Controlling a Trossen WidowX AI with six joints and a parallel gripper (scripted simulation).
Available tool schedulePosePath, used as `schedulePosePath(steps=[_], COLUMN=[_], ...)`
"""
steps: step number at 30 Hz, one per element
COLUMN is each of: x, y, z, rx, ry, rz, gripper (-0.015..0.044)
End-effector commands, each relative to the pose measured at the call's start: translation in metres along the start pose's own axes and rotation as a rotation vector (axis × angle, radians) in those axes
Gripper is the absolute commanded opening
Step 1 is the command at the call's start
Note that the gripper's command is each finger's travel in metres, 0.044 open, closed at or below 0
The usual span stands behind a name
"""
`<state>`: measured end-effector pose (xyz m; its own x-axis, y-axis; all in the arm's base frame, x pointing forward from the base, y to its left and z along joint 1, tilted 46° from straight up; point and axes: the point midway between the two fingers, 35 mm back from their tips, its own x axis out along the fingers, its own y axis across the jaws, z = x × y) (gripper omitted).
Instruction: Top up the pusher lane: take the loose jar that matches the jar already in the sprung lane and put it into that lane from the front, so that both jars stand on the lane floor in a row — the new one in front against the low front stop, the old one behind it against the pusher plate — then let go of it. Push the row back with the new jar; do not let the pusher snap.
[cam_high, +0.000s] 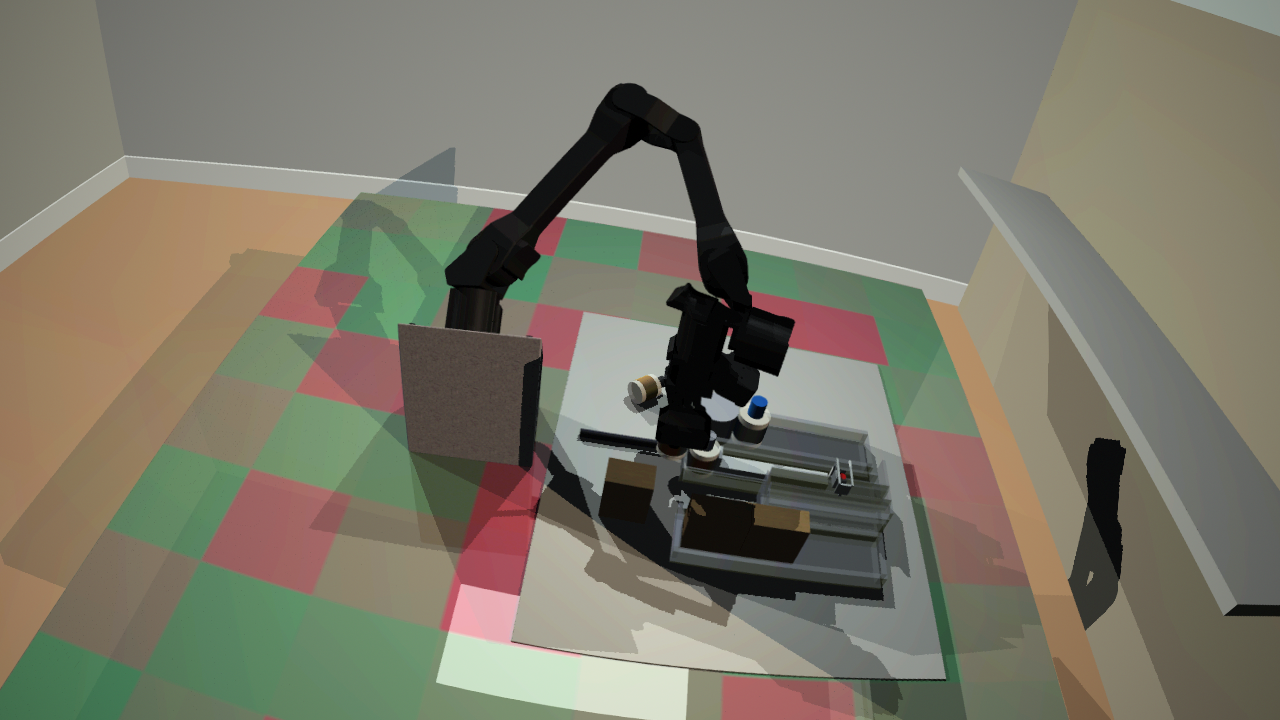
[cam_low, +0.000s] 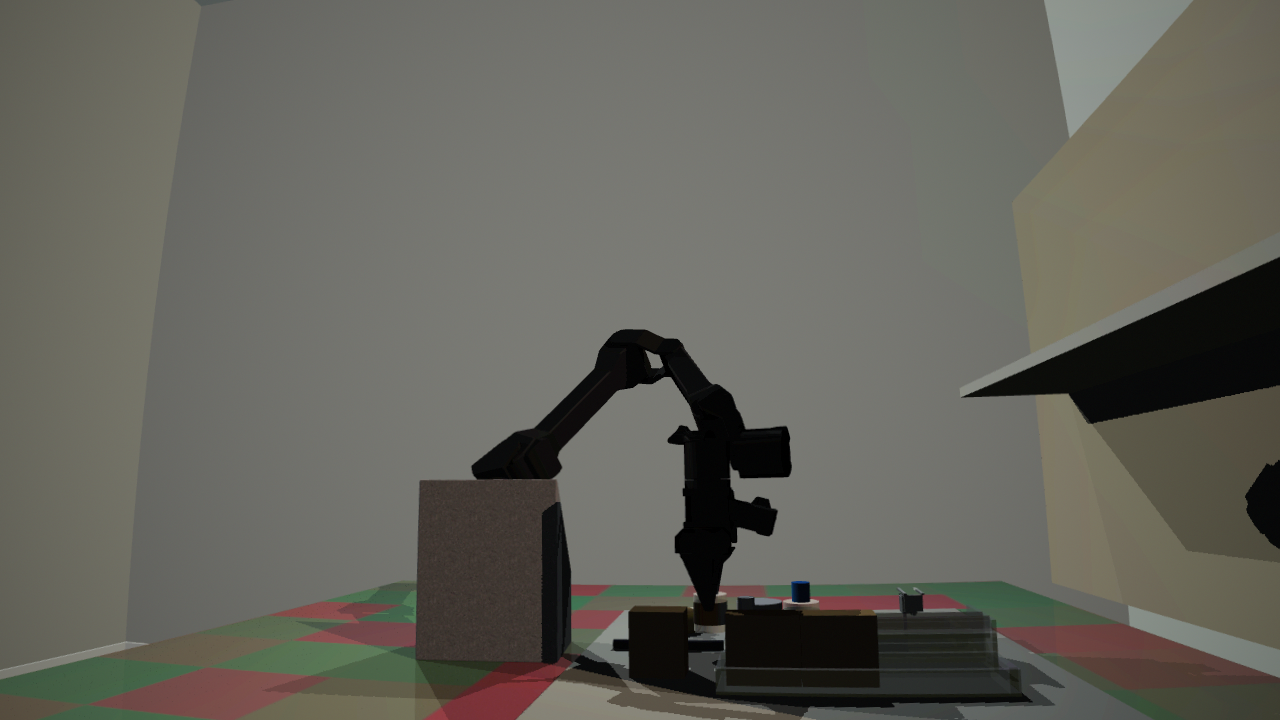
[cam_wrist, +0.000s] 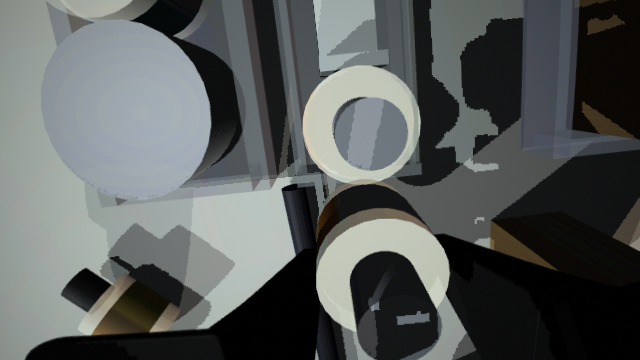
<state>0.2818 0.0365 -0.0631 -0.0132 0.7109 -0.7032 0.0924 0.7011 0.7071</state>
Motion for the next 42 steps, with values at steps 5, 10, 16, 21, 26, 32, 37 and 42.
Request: schedulePosePath(steps=[5,10,16,21,26,32,37,42], x=[0.001,0.001,0.001,0.001,0.001,0.001,0.002,0.002], y=[0.000,0.000,0.000,0.000,0.000,0.000,0.000,0.000], z=[0.005,0.007,0.010,0.012,0.015,0.018,0.020,0.023], rx=[0.004,0.003,0.003,0.003,0.003,0.003,0.003,0.003], ry=[0.000,0.000,0.000,0.000,0.000,0.000,-0.001,-0.001], rz=[0.003,0.003,0.003,0.003,0.003,0.003,0.003,0.003], gripper=[0.0000,0.0000,0.0000,0.0000,0.0000,0.0000,0.0000,0.0000])
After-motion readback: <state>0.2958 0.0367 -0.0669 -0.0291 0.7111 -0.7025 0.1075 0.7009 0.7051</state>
